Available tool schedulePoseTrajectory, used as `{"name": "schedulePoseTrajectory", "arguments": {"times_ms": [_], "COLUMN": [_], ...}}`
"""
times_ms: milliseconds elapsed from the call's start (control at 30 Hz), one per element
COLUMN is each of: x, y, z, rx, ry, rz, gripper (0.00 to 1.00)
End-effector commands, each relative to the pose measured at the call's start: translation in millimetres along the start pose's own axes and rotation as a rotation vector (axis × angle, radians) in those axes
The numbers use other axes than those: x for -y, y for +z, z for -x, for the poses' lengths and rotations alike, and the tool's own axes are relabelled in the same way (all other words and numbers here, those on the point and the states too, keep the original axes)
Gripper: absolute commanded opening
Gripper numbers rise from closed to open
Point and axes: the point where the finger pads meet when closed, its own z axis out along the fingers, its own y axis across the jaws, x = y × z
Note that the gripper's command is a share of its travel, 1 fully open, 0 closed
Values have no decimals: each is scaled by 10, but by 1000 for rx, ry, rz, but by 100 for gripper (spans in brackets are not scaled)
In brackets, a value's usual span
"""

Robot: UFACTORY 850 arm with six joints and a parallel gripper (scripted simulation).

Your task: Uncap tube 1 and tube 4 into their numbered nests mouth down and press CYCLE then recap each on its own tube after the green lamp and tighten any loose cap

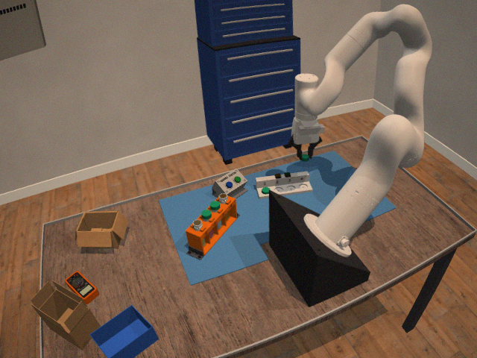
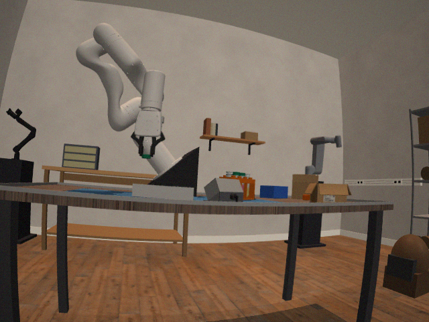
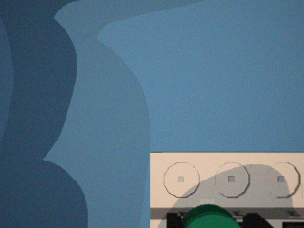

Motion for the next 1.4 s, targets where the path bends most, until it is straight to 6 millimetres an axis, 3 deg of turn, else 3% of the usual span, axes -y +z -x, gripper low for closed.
{"name": "schedulePoseTrajectory", "arguments": {"times_ms": [0,133,633,700,867,1367], "x": [3,3,3,3,2,3], "y": [165,265,1016,1016,1246,1256], "z": [4,4,9,9,11,10], "rx": [0,0,0,0,0,0], "ry": [0,0,0,0,0,0], "rz": [0,0,0,0,0,0], "gripper": [0,0,0,0,0,0]}}
